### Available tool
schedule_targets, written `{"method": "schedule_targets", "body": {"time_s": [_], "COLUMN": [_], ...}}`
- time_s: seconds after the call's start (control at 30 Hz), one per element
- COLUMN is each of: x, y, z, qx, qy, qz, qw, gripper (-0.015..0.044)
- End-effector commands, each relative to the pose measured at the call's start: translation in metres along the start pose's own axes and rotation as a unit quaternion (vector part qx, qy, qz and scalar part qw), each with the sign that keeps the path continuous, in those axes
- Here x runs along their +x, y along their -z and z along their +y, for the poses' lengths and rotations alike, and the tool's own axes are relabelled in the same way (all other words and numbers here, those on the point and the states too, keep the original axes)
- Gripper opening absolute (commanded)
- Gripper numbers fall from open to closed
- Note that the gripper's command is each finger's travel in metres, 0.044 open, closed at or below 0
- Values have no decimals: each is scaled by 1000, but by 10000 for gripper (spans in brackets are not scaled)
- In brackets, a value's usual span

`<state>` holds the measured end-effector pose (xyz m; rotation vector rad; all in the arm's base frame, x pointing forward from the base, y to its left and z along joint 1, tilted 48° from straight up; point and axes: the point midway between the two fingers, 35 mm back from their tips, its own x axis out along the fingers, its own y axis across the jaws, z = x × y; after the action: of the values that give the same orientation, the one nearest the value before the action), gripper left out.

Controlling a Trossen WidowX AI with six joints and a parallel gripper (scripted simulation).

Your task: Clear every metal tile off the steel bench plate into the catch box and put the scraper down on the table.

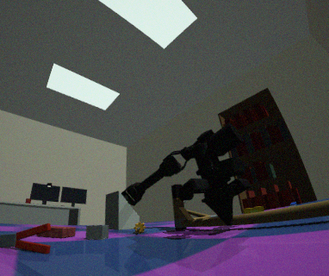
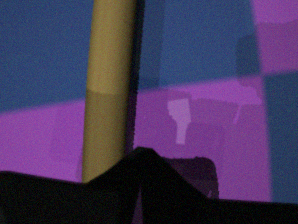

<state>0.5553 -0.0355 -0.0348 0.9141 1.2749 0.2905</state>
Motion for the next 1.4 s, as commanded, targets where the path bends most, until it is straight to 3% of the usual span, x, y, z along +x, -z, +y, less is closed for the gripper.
{"method": "schedule_targets", "body": {"time_s": [0.0, 0.33, 0.67, 1.37], "x": [3, 3, -28, -28], "y": [0, -1, -6, -6], "z": [10, 20, 11, 9], "qx": [-4, -3, -6, -5], "qy": [-2, -3, -2, 0], "qz": [1, 1, -8, -9], "qw": [1000, 1000, 1000, 1000], "gripper": [0, 0, 0, 0]}}
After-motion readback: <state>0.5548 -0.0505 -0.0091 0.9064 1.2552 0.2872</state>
